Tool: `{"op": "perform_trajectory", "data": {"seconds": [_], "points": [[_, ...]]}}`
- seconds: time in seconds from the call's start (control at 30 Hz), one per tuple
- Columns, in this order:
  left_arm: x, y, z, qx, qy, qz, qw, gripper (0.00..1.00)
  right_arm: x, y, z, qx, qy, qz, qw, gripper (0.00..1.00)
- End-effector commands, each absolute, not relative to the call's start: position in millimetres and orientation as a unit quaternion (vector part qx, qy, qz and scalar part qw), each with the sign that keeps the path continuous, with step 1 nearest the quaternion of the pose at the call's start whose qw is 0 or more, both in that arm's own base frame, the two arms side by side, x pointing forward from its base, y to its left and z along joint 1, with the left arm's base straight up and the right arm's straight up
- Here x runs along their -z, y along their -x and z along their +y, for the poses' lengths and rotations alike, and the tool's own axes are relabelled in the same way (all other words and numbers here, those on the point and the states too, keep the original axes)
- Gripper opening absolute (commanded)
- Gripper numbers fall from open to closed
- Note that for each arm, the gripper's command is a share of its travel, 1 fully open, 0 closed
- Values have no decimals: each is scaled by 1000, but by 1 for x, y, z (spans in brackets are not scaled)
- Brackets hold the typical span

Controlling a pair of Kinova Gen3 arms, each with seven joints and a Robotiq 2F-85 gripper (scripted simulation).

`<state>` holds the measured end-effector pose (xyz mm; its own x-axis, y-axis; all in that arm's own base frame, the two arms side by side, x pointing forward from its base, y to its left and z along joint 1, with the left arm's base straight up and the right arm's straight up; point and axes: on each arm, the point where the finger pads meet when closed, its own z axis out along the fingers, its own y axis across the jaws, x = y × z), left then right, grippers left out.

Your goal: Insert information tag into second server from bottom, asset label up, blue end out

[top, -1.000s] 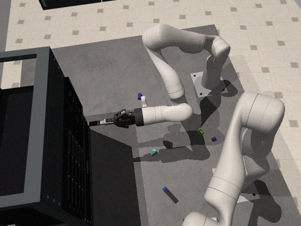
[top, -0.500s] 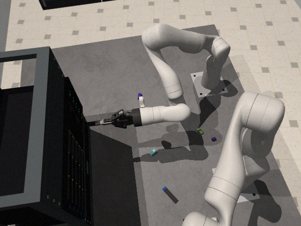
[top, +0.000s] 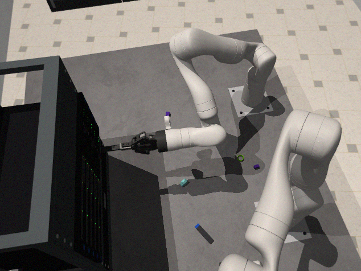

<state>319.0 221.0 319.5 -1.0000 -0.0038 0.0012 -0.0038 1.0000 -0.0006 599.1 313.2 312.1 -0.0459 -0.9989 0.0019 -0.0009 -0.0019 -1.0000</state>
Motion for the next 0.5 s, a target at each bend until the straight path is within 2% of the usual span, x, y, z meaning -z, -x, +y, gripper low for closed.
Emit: {"op": "perform_trajectory", "data": {"seconds": [0.0,0.47], "points": [[-320,-319,221,0,-2,-1000,0,396,-313,-601,313,512,488,511,488,15],[-320,-319,221,0,-2,-1000,0,396,-313,-609,313,512,488,511,488,15]]}}
